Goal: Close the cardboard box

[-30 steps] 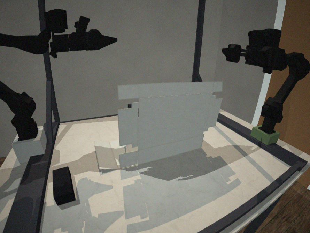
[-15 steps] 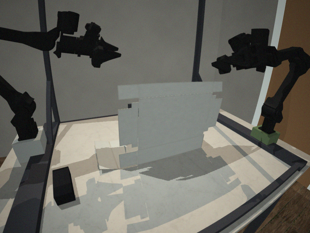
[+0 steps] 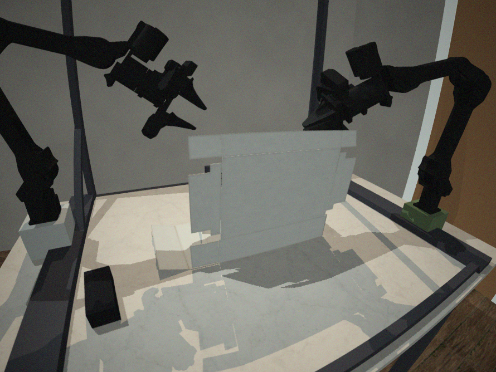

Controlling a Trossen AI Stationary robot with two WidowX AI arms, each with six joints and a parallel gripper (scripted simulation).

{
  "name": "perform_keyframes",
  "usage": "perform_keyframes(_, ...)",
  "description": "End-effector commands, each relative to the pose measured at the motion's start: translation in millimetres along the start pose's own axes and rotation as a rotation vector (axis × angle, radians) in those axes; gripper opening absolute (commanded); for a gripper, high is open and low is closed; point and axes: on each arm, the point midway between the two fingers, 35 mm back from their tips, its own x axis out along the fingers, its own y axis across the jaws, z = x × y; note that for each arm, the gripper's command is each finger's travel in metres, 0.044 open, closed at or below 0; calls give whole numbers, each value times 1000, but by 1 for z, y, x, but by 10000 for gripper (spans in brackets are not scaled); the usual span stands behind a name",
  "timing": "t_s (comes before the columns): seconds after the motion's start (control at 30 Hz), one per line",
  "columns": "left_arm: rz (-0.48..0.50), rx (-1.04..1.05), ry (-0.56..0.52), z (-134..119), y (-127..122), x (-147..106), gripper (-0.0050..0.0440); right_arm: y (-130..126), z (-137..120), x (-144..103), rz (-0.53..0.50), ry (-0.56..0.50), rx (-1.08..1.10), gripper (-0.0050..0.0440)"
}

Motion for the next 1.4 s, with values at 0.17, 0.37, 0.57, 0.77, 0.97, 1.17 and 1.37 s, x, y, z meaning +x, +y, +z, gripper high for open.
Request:
perform_keyframes(0.17, -235, 504, 32, 33, -38, 38, 64, -25, 6, 17, -271, 13, 540, 252)
perform_keyframes(0.37, -382, 808, 5, 47, -72, 57, 64, -46, 7, 24, -439, -46, 846, 252)
perform_keyframes(0.57, -555, 1171, -67, 61, -116, 73, 64, -70, 7, 27, -633, -180, 1199, 252)
perform_keyframes(0.77, -724, 1527, -179, 72, -162, 83, 64, -91, 8, 25, -806, -385, 1529, 252)
perform_keyframes(0.97, -823, 1736, -268, 77, -189, 87, 64, -103, 8, 23, -892, -561, 1740, 252)
perform_keyframes(1.17, -835, 1761, -280, 77, -193, 87, 64, -104, 8, 22, -902, -582, 1760, 252)
perform_keyframes(1.37, -835, 1761, -280, 77, -193, 87, 64, -130, -2, 51, -902, -582, 1760, 252)
